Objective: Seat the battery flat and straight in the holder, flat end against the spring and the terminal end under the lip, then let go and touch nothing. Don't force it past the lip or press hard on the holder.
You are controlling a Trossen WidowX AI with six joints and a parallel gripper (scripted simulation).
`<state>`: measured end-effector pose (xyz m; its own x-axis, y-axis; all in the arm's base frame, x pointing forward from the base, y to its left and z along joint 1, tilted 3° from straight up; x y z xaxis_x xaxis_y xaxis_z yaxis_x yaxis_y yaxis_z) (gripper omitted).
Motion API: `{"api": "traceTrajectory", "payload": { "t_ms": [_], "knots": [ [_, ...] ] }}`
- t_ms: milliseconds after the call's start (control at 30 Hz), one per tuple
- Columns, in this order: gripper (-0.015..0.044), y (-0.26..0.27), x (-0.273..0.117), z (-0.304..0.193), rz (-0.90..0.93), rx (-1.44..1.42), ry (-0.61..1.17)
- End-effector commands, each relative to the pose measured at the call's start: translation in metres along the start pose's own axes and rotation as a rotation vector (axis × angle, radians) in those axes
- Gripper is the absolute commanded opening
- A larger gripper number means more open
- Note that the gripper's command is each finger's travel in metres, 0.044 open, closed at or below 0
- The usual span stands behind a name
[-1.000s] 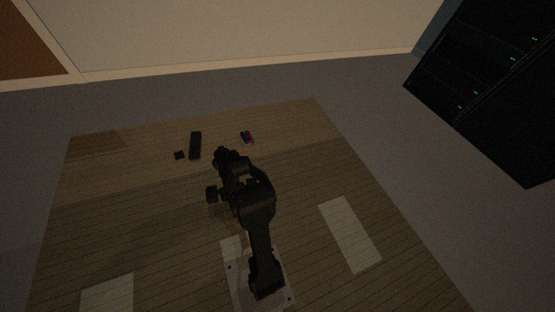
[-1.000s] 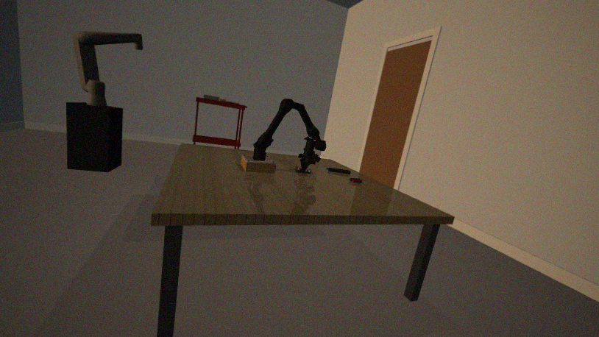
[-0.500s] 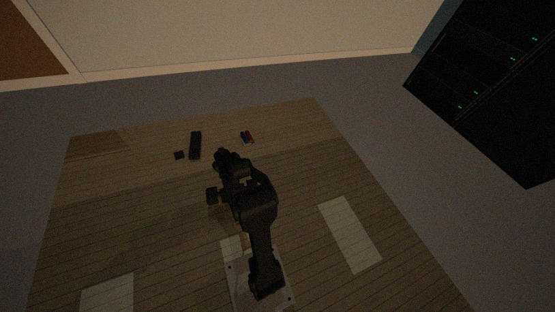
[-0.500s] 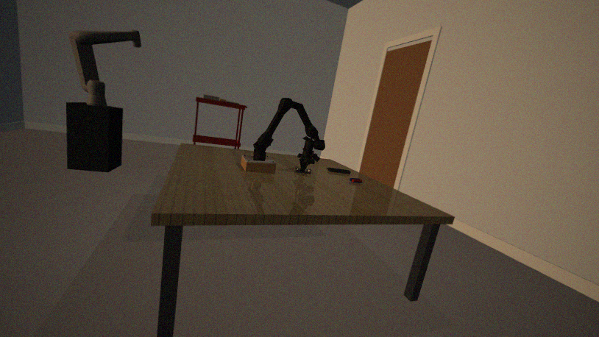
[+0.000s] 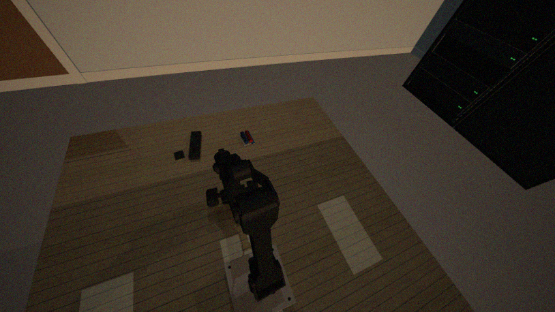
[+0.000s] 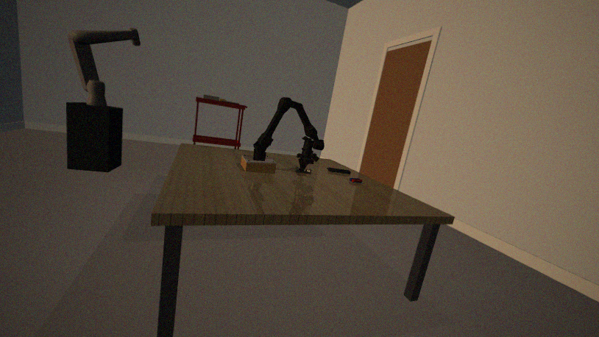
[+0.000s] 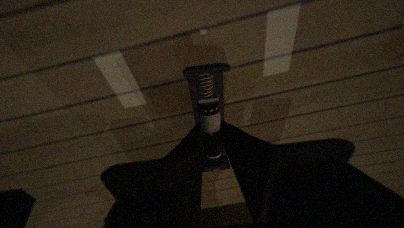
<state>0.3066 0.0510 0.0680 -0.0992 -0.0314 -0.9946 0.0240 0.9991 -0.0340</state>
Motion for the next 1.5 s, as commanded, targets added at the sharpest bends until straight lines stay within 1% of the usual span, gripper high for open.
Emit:
{"api": "traceTrajectory", "payload": {
  "t_ms": [0,100,500,567,767,833,867,1467],
  "knots": [
    [0.0085,0.0,0.0,-0.001,0.0,0.003,0.002],
    [0.0161,0.0,0.0,-0.001,0.0,0.003,0.002],
    [0.0161,0.0,-0.015,-0.001,0.0,0.0,0.001],
    [0.0213,0.0,-0.019,-0.001,-0.001,0.0,0.004],
    [0.0371,-0.001,-0.08,-0.006,0.0,0.0,0.001],
    [0.0423,-0.001,-0.087,-0.007,0.001,0.0,0.001],
    [0.044,-0.001,-0.088,-0.006,0.001,0.0,0.001],
    [0.044,-0.001,-0.088,-0.006,0.001,0.0,0.001]
  ]
}}
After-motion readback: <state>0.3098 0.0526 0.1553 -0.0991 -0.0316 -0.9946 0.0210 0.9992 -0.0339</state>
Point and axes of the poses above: the point midway between the two fingers, 35 mm back from their tips, its own x axis out along the fingers, its own y axis across the jaws, z = x × y, the point moved 10 cm from there along -x, back along the fingers, and after that the axes turned 2 degrees about x, right-handed, at the moved point
